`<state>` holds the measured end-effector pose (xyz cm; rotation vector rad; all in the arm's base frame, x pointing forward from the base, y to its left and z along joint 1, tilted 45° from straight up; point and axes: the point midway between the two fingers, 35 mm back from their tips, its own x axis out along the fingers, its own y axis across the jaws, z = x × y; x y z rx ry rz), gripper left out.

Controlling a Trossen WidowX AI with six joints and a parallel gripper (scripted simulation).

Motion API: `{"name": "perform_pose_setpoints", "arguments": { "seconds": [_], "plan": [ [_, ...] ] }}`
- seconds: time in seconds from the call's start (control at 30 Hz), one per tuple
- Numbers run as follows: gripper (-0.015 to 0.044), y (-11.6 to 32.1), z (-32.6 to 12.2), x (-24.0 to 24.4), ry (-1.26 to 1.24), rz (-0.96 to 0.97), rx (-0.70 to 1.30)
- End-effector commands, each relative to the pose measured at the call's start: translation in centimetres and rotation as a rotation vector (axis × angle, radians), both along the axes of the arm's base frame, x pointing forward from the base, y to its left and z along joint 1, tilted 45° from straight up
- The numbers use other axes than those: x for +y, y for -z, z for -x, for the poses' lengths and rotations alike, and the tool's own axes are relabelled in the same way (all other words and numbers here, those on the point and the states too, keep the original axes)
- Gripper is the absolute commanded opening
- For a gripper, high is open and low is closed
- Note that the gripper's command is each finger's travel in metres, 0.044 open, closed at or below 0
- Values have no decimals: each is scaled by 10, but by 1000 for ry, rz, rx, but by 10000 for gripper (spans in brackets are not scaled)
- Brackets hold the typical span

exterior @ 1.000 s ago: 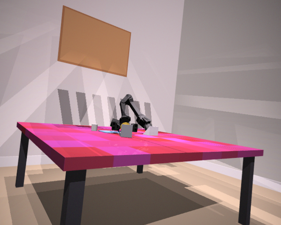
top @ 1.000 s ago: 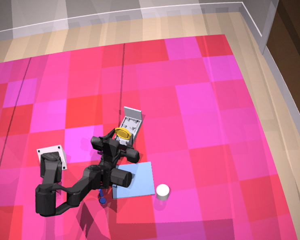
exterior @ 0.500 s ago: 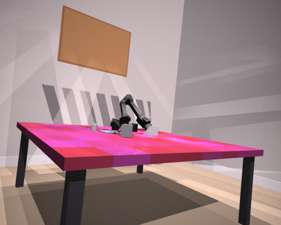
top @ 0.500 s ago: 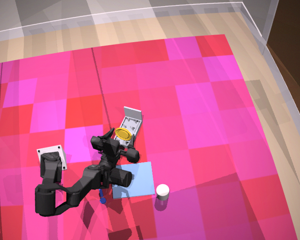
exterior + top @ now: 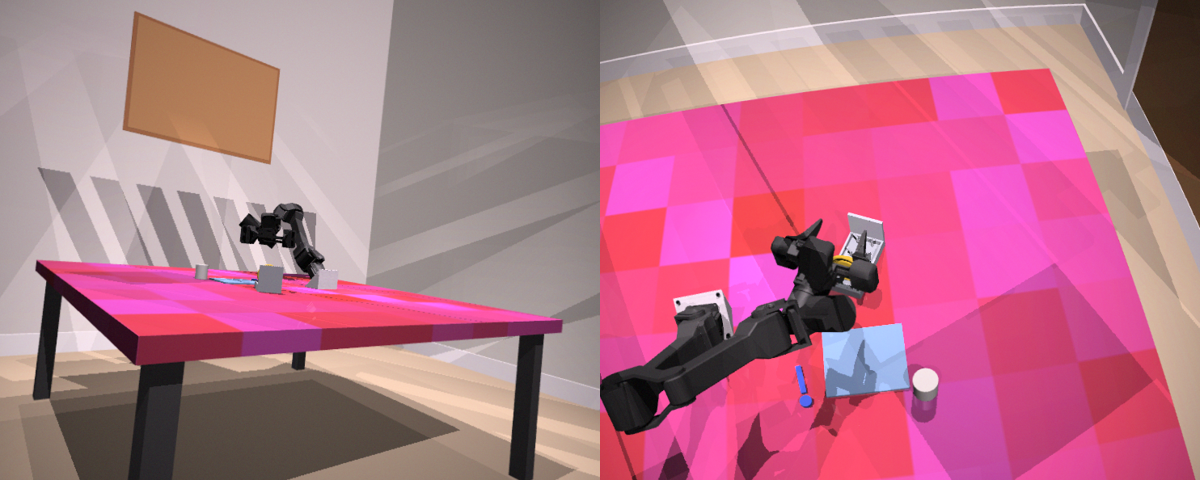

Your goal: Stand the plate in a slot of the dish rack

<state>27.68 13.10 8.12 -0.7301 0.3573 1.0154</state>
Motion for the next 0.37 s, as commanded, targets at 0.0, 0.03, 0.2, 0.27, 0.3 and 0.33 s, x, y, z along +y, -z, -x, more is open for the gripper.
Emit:
{"name": "perform_pose_setpoints", "arguments": {
  "seconds": [0.0, 0.03, 0.2, 0.27, 0.3, 0.33],
  "plan": [
    [400, 0, 0, 2, 31, 9, 43],
    [400, 1, 0, 3, 49, 16, 71],
    [400, 3, 3, 9, 141, 56, 203],
    [400, 3, 5, 10, 181, 76, 252],
    [400, 3, 7, 11, 202, 87, 277],
    [400, 3, 8, 12, 224, 99, 301]
  ]
}}
